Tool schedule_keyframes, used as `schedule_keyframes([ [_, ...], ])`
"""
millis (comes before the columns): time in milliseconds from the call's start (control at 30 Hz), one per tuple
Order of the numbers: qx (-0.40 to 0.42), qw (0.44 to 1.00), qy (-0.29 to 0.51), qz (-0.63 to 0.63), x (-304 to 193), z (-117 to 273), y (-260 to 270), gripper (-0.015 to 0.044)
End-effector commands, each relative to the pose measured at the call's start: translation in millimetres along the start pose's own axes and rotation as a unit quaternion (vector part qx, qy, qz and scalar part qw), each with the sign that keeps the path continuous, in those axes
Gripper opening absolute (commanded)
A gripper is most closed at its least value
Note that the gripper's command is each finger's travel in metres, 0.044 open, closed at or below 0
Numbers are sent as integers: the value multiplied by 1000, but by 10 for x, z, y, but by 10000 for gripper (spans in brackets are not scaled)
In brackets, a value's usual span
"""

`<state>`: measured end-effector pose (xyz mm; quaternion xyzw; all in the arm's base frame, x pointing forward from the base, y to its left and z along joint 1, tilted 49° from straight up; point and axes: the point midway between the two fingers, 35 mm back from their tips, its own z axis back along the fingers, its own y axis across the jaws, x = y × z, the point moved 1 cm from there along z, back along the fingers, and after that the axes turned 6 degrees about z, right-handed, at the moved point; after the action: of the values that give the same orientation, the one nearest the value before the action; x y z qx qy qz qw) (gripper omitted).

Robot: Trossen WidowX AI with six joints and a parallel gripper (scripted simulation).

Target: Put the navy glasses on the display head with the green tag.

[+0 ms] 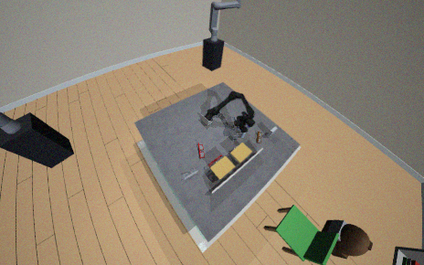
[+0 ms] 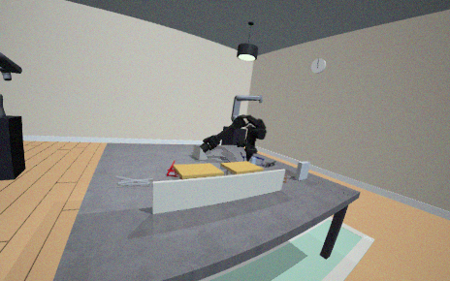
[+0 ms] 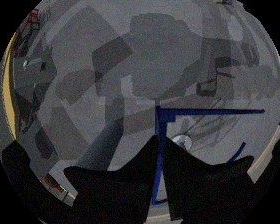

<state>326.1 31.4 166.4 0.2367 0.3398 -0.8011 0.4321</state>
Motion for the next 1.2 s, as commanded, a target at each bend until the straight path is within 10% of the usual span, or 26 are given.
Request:
schedule_keyframes([
  [0,2,1000,2,1,-11,-27,-5,0],
  [1167,3,1000,2,1,269,-28,177,0],
])
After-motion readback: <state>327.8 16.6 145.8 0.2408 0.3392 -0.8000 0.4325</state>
